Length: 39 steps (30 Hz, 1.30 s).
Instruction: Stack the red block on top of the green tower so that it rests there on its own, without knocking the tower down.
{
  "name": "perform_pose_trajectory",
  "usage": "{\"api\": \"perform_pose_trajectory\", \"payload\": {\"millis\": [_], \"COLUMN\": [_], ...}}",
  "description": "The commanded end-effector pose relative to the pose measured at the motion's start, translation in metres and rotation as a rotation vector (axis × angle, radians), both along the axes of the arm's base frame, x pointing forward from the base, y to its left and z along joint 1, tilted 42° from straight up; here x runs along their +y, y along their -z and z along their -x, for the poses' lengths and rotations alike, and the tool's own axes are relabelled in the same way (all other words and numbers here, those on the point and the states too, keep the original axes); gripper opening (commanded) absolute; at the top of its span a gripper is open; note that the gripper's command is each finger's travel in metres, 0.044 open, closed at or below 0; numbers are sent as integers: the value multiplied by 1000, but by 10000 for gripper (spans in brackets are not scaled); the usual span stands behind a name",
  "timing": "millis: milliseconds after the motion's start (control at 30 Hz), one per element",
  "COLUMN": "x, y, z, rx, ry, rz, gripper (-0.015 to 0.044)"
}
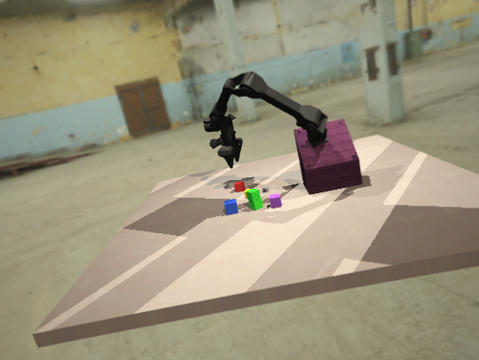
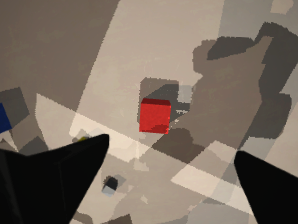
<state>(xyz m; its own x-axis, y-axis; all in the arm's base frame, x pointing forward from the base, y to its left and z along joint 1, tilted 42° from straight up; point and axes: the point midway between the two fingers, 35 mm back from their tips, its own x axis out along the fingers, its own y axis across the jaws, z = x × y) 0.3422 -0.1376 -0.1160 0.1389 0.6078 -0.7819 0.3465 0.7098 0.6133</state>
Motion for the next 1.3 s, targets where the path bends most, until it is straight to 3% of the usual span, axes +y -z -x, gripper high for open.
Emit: {"api": "perform_pose_trajectory", "payload": {"millis": [0, 167, 400, 1267], "x": [18, 21, 52, 75], "y": [8, 6, 41, 67], "z": [2, 0, -5, -11], "rx": [1, 1, 0, 0], "ry": [-37, -37, -37, -37], "rz": [-49, -50, -52, -53], "gripper": [440, 440, 440, 440]}}
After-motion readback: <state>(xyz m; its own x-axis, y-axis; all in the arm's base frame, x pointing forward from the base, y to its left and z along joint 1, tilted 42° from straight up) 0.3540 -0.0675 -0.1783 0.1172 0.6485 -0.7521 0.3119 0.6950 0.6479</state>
